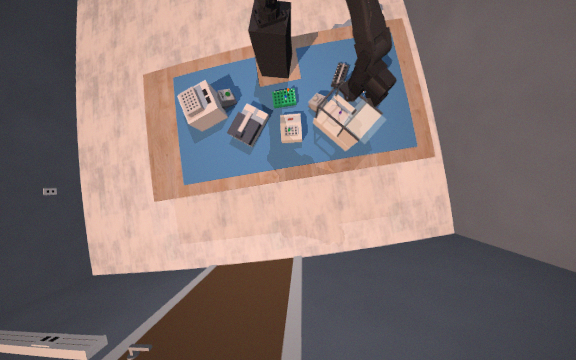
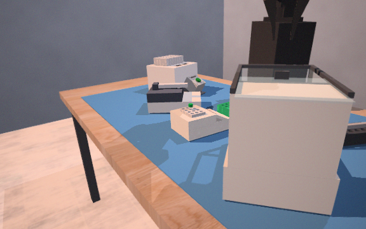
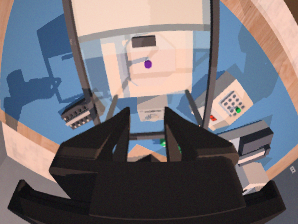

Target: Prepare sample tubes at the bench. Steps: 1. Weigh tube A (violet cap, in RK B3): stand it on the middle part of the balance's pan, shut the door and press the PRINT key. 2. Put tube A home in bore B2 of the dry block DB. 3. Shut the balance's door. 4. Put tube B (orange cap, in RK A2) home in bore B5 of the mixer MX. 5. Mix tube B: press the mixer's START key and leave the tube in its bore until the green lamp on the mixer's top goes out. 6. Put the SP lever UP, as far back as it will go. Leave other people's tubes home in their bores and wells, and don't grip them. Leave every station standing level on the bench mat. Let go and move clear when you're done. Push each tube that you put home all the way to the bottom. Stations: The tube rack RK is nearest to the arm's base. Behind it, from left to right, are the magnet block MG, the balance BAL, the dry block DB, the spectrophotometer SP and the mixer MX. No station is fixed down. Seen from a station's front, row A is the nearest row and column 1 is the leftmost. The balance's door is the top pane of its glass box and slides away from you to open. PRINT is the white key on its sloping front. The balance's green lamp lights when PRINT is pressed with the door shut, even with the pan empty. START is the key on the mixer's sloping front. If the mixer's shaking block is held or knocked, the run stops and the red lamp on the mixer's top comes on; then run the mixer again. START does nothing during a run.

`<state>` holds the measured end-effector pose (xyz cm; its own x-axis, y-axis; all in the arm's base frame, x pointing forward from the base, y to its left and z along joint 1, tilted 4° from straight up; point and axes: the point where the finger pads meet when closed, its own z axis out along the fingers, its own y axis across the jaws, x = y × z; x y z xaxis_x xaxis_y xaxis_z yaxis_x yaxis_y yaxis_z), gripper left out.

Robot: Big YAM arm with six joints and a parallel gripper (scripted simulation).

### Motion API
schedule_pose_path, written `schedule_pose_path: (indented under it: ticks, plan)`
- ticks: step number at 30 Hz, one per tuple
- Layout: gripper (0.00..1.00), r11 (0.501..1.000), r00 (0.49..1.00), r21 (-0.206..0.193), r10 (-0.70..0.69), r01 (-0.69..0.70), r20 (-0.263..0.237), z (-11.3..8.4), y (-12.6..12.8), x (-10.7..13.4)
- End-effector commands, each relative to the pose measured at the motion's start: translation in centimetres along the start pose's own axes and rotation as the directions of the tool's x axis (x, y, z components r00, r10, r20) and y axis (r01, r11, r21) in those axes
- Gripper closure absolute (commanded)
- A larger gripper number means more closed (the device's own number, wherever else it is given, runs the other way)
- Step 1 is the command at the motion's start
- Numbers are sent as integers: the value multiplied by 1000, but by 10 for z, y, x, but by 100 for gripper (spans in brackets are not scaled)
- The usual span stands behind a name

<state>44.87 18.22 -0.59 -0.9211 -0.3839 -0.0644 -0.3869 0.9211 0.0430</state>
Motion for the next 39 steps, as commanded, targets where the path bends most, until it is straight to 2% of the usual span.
schedule_pose_path:
  ticks: [1,5,8,10,14,15,20,21,23,25,35,36,37,39]
  plan:
    - [70,990,990,-1,141,-141,18,-7,7,-26]
    - [70,963,962,-3,271,-271,23,-10,7,-26]
    - [70,960,959,-4,281,-281,25,-11,7,-27]
    - [70,939,939,-2,344,-344,18,-7,7,-33]
    - [70,885,885,-4,466,-466,17,-7,7,-33]
    - [70,869,869,-4,495,-495,17,-7,8,-40]
    - [70,775,774,-6,632,-632,15,-7,8,-40]
    - [70,769,769,-6,639,-639,15,-7,8,-40]
    - [70,725,725,-7,689,-689,15,-7,8,-48]
    - [70,725,725,-7,689,-689,15,-7,8,-48]
    - [70,460,460,-9,888,-888,10,-7,9,-55]
    - [70,452,452,-10,892,-892,10,-7,9,-55]
    - [70,422,422,-10,907,-907,10,-7,9,-62]
    - [70,361,361,-10,933,-933,8,-7,9,-62]
